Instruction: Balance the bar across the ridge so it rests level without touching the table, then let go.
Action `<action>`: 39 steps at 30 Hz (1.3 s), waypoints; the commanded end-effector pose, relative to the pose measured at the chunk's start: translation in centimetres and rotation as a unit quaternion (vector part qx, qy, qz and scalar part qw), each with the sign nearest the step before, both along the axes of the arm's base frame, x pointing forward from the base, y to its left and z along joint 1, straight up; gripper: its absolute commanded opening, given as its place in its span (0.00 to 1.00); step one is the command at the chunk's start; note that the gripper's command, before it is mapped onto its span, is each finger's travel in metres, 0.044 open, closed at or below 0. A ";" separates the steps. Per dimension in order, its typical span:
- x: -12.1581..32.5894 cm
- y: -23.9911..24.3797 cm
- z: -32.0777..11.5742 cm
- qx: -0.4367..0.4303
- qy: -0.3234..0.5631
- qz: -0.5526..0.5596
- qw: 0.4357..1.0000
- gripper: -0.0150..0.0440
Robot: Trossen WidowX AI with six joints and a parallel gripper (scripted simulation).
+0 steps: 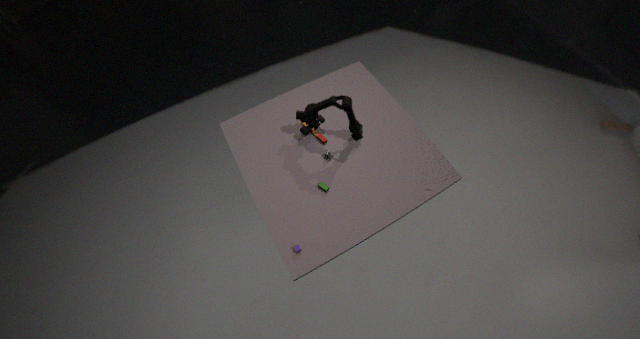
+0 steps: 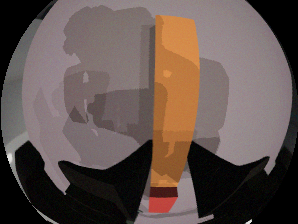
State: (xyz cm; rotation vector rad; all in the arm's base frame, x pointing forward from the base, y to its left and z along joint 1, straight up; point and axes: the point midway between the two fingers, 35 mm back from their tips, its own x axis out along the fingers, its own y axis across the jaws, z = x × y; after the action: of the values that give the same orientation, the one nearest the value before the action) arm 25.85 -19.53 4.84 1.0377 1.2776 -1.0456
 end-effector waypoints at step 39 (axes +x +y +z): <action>0.2 -0.1 9.1 0.001 -0.002 0.002 1.000 0.25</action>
State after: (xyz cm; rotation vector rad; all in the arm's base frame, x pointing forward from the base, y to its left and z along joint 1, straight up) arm 25.96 -19.60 12.95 1.0393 1.2902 -1.0480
